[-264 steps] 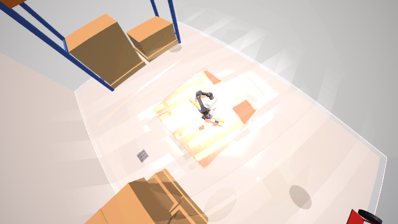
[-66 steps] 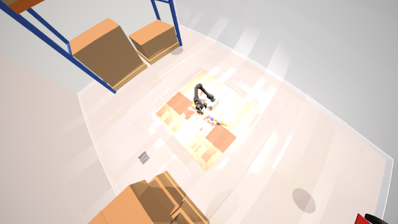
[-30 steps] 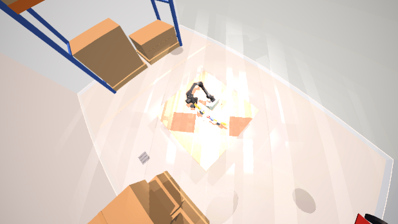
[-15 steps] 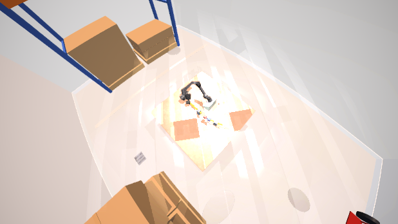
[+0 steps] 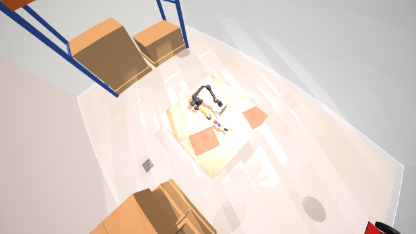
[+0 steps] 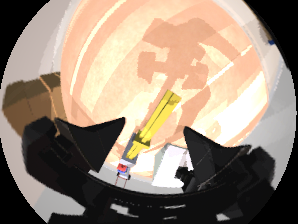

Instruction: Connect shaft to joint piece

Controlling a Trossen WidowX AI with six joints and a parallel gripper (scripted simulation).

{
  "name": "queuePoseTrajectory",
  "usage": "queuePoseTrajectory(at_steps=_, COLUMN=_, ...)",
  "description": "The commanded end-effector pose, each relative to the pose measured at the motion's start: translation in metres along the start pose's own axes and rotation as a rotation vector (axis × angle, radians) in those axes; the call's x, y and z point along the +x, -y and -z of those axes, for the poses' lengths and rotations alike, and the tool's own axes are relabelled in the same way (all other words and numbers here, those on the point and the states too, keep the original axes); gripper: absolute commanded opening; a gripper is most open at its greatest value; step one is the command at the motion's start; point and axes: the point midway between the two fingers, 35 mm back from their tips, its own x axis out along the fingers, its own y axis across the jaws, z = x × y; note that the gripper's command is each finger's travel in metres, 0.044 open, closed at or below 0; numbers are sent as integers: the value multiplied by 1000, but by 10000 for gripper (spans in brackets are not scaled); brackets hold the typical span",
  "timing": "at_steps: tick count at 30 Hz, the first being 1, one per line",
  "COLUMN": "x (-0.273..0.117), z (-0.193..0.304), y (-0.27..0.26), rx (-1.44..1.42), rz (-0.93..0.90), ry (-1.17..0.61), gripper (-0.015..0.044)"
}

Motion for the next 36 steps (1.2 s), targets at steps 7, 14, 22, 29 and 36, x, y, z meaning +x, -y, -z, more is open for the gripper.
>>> queuePoseTrajectory(at_steps=7, x=27, z=1, y=5, rx=337, rz=19, ry=108, gripper=440)
queuePoseTrajectory(at_steps=14, x=29, z=1, y=5, rx=359, rz=19, ry=115, gripper=440)
queuePoseTrajectory(at_steps=22, x=39, z=0, y=5, rx=359, rz=19, ry=114, gripper=440)
queuePoseTrajectory(at_steps=29, x=50, z=-1, y=5, rx=359, rz=20, ry=114, gripper=440)
queuePoseTrajectory(at_steps=36, x=58, z=-1, y=6, rx=360, rz=20, ry=116, gripper=414)
